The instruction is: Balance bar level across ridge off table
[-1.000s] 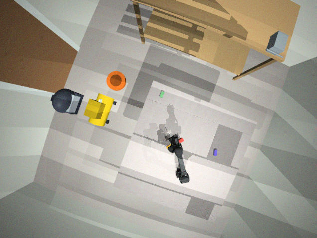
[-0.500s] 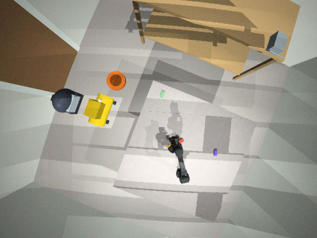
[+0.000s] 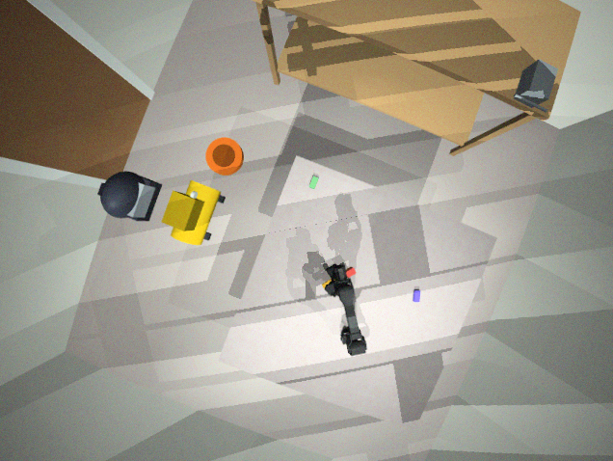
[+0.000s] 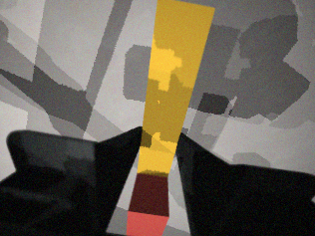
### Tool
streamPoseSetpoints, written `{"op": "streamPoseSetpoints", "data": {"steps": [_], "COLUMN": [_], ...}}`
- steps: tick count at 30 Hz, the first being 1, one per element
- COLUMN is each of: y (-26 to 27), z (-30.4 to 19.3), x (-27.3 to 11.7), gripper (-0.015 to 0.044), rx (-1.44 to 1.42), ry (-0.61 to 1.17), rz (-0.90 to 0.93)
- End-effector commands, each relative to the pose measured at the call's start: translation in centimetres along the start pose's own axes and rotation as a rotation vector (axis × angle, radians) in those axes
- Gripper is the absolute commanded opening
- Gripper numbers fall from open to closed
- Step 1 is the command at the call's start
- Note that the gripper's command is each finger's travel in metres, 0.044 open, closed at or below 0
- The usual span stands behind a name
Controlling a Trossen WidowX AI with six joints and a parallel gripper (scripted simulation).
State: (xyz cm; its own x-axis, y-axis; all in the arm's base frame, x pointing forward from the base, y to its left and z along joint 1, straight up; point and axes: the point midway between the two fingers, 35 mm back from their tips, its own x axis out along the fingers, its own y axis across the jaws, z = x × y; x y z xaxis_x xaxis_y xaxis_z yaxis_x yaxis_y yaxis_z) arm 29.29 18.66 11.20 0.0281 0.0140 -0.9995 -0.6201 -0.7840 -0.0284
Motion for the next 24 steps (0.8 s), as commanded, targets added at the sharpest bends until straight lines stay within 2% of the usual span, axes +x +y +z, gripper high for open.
{"op": "streamPoseSetpoints", "data": {"steps": [1,24], "y": [0.02,0.03], "z": [0.06,0.09], "x": [0.2,0.4], "gripper": [0.0,0.0], "rx": [-0.004,-0.004], "ry": [-0.004,-0.004], "rz": [0.0,0.0]}}
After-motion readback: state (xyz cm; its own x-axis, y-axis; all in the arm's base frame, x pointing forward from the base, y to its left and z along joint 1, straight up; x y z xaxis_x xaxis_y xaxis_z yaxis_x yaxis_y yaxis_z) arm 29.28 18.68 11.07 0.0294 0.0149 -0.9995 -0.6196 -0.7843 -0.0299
